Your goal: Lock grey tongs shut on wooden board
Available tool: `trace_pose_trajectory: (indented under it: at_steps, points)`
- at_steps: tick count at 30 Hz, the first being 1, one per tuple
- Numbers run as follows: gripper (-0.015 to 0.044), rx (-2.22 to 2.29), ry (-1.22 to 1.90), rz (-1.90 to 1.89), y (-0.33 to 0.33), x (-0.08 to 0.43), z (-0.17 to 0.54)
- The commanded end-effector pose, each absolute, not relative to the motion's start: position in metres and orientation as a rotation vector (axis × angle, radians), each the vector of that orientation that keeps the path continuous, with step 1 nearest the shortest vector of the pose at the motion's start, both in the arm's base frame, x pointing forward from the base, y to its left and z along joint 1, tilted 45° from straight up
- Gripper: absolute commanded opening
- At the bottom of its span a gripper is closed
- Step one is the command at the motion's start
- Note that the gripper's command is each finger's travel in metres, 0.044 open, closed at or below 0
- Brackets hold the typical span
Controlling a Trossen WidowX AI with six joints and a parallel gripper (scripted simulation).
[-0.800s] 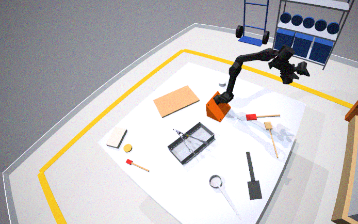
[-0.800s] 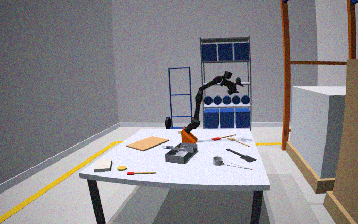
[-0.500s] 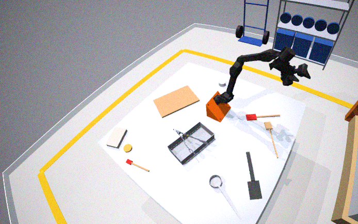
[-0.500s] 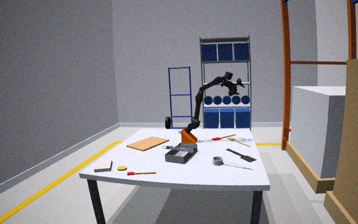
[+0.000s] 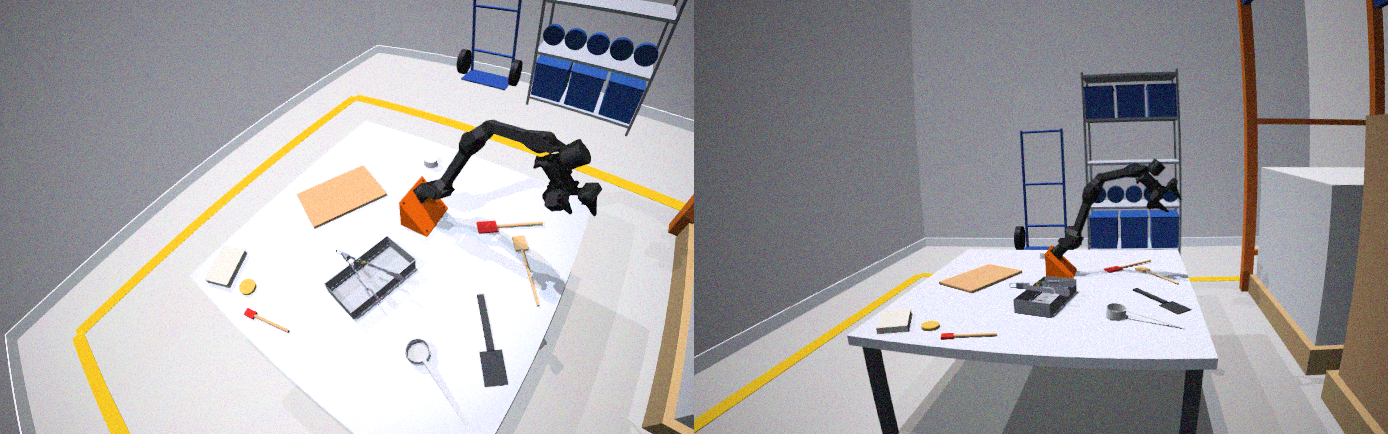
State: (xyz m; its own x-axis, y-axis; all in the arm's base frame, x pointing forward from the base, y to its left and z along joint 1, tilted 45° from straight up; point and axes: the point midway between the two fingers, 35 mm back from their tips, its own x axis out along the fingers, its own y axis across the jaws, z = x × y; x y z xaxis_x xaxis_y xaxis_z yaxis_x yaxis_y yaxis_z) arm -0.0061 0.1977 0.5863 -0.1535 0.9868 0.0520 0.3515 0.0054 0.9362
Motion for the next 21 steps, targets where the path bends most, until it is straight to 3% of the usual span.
trace_pose_trajectory:
  at_steps: [1, 11, 21]
  points:
    - [0.044, 1.397, 1.525, 1.032, 0.227, 0.026, 0.564]
    - [0.044, 1.377, 1.422, 0.64, 0.28, 0.142, 0.488]
    - [0.044, 1.353, 1.423, 0.224, 0.273, 0.269, 0.383]
